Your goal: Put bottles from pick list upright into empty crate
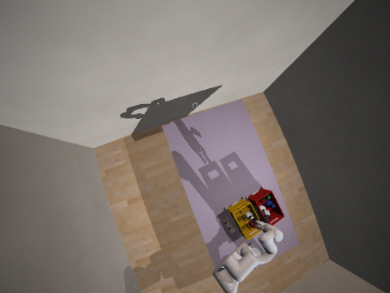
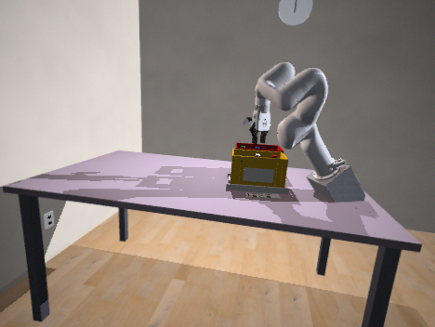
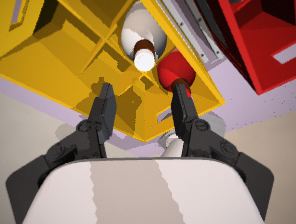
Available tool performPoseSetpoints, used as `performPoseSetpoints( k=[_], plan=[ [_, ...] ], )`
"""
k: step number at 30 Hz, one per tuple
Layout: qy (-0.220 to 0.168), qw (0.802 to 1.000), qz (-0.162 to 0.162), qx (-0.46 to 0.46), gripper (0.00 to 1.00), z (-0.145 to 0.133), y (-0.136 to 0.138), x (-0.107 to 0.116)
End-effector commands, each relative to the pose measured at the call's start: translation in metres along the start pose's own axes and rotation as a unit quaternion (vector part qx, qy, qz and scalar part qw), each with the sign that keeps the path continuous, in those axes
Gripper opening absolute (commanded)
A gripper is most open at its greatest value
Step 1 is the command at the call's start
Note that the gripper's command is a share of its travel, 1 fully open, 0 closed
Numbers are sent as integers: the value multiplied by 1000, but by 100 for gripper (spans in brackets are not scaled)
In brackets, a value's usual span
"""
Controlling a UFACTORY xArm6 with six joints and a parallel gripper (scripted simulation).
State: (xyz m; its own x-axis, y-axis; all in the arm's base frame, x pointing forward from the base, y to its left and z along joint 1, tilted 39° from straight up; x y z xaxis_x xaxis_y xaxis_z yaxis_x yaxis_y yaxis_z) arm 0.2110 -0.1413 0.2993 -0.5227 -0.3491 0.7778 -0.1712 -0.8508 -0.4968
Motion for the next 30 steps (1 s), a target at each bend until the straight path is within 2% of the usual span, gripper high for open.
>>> performPoseSetpoints(
  k=[1,30],
  plan=[
    [1,1000,-1,0,65,16,14,1],
    [1,1000,-1,0,65,112,94,1]
  ],
)
Point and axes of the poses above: the point where the finger pads meet when closed, its own x axis back along the fingers, its own y axis across the jaws, z = x × y, the point moved 6 cm from there along x, back along the fingers, and after that the axes turned 12 degrees about x, right-handed, at the moved point
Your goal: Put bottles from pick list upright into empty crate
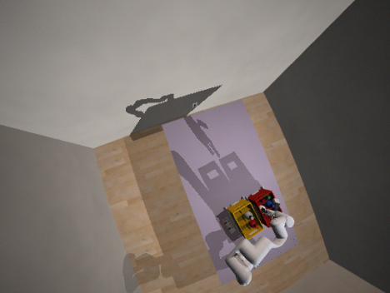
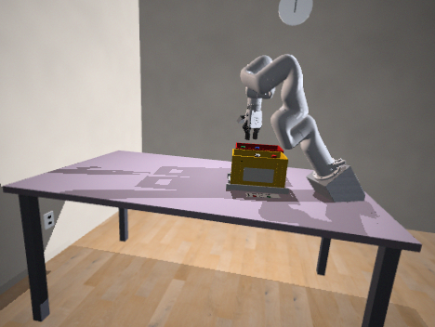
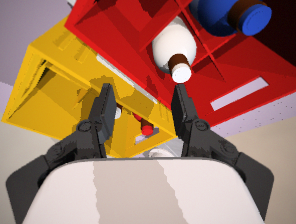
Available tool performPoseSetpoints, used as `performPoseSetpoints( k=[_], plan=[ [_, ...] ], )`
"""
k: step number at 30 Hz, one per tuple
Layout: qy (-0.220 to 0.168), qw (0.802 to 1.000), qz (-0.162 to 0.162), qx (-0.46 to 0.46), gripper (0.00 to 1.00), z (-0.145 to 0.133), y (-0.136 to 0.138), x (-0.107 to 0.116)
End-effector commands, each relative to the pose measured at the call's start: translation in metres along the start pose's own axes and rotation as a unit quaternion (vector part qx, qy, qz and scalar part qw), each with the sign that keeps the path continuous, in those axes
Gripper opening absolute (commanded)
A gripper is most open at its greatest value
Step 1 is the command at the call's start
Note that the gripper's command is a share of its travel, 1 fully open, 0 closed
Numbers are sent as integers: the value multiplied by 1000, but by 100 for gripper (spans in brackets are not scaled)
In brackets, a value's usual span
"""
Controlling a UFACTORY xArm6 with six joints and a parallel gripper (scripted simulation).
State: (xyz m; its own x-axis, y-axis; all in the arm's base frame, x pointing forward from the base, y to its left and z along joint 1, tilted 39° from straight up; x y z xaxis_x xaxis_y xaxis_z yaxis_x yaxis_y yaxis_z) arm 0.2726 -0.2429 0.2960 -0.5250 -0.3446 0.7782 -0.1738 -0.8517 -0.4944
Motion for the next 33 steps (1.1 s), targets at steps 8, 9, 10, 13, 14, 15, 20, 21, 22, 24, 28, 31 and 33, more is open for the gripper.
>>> performPoseSetpoints(
  k=[8,9,10,13,14,15,20,21,22,24,28,31,33],
  plan=[
    [-1,1000,1,1,65,53,42,0],
    [-1,1000,1,1,65,56,45,0],
    [-1,1000,1,1,65,56,45,0],
    [-1,1000,1,1,65,64,52,0],
    [-1,1000,1,1,65,68,55,0],
    [-1,1000,1,1,65,72,58,0],
    [-1,1000,1,1,65,91,74,0],
    [-1,1000,1,1,65,93,76,0],
    [-1,1000,1,1,65,93,76,0],
    [-1,1000,1,1,65,93,76,0],
    [-1,1000,1,1,65,93,76,0],
    [-1,1000,1,1,65,93,76,0],
    [-1,1000,1,1,65,93,76,0]
  ],
)
Point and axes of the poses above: the point where the finger pads meet when closed, its own x axis back along the fingers, its own y axis across the jaws, z = x × y, the point moved 6 cm from there along x, back along the fingers, and after that the axes turned 12 degrees about x, right-handed, at the moved point
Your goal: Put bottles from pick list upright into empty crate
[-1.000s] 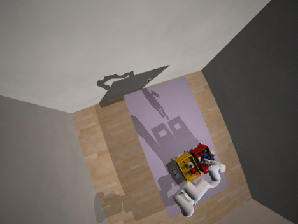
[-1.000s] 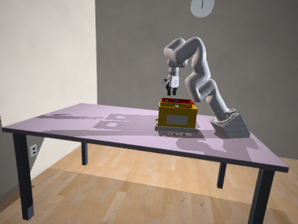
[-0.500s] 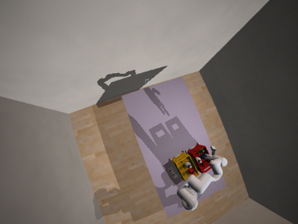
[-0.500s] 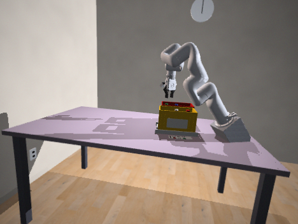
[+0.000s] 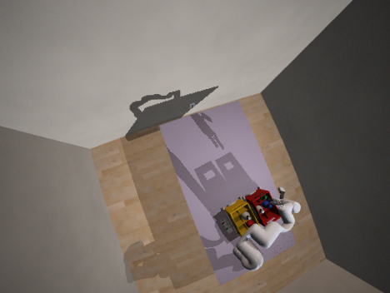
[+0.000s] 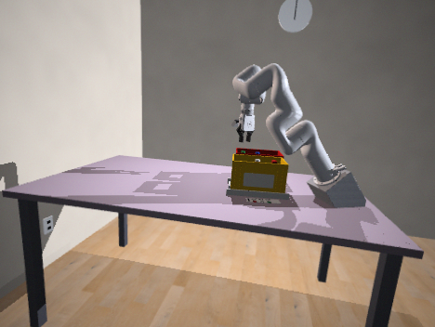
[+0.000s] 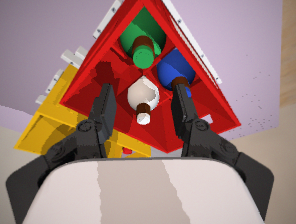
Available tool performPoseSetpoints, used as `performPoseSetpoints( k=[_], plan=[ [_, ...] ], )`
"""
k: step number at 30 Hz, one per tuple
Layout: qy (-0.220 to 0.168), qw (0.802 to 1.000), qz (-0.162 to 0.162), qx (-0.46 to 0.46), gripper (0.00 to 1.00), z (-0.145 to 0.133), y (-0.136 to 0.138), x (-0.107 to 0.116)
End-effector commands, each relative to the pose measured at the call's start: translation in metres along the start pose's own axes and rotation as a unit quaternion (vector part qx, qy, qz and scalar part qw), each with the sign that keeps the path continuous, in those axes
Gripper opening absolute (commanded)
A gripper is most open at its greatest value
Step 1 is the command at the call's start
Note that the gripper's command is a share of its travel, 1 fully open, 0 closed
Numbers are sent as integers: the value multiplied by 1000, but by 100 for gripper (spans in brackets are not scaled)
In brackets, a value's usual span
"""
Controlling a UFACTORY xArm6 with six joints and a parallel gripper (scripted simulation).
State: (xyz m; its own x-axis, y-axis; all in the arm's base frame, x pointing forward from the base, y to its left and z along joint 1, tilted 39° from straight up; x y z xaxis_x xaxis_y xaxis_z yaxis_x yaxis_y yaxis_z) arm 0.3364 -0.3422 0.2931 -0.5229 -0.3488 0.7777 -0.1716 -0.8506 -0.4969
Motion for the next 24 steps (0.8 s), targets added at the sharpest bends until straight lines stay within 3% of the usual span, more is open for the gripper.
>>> performPoseSetpoints(
  k=[1,24],
  plan=[
    [1,1000,-1,0,65,2,1,1],
    [1,1000,-1,0,65,2,1,-23]
  ],
)
Point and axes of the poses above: the point where the finger pads meet when closed, its own x axis back along the fingers, its own y axis across the jaws, z = x × y, the point moved 6 cm from there along x, back along the fingers, and after that the axes turned 12 degrees about x, right-handed, at the moved point
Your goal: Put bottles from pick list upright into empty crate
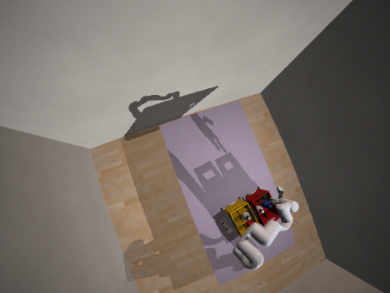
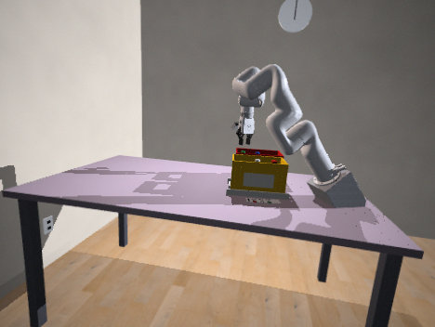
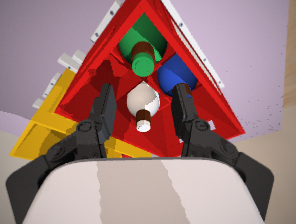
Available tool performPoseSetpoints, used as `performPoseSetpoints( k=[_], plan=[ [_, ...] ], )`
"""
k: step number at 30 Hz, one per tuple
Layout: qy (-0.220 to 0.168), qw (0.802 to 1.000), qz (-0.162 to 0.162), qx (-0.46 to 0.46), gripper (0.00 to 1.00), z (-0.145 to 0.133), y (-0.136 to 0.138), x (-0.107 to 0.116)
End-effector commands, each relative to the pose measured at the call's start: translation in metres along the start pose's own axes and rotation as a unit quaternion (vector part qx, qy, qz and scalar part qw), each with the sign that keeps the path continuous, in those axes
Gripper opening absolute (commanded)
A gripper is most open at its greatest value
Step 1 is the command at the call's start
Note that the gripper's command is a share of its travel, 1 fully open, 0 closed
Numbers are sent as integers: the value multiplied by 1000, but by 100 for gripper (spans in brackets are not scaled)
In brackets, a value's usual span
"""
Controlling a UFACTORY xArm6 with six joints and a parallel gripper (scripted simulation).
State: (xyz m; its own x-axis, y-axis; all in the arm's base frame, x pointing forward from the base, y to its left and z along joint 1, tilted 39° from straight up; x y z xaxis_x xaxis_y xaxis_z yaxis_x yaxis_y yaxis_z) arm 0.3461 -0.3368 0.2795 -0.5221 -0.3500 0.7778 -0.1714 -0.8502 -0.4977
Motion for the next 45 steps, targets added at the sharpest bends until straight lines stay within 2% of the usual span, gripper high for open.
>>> performPoseSetpoints(
  k=[1,45],
  plan=[
    [2,1000,-1,1,65,1,0,-6],
    [2,1000,-1,1,65,1,0,-57]
  ],
)
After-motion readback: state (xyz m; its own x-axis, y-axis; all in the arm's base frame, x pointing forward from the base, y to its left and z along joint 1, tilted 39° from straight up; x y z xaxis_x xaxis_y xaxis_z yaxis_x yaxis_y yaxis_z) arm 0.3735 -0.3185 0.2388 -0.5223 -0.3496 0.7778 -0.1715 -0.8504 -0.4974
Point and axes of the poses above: the point where the finger pads meet when closed, its own x axis back along the fingers, its own y axis across the jaws, z = x × y, the point moved 6 cm from there along x, back along the fingers, and after that the axes turned 12 degrees about x, right-handed, at the moved point
